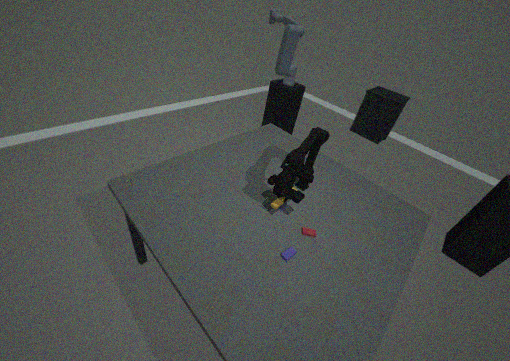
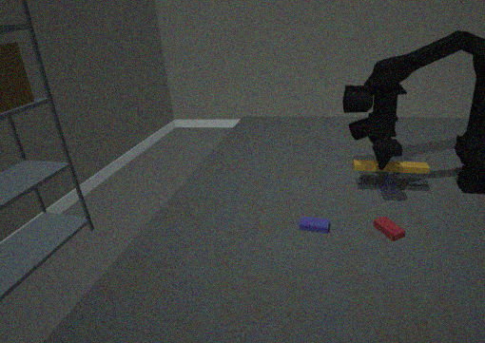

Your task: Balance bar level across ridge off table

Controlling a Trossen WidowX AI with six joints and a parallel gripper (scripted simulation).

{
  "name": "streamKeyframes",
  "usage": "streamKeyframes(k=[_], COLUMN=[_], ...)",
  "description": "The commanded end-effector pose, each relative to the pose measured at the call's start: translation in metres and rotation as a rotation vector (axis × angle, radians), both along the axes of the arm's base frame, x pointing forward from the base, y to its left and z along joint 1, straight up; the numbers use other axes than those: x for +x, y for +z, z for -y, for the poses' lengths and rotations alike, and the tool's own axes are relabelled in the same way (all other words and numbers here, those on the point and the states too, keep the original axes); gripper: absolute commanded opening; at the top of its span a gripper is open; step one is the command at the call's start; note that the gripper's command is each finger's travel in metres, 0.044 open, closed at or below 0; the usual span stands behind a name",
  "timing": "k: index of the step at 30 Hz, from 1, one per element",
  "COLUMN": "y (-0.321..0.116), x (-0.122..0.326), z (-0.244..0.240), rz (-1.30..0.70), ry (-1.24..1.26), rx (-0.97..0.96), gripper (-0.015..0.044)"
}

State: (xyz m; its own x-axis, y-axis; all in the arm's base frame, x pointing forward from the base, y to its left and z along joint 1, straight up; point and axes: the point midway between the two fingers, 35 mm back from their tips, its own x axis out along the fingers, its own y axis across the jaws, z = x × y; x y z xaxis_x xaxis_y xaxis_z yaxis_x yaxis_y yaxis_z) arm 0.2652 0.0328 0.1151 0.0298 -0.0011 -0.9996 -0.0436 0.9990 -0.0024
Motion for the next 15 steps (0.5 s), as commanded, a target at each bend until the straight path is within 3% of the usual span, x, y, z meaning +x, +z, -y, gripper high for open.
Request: streamKeyframes(k=[1, 15], y=[-0.0007, -0.0019], x=[0.0002, 0.0002], z=[-0.0007, -0.0007], rz=[0.0, 0.0], ry=[-0.002, -0.002], rx=[0.005, 0.005], gripper=[0.0, 0.0])
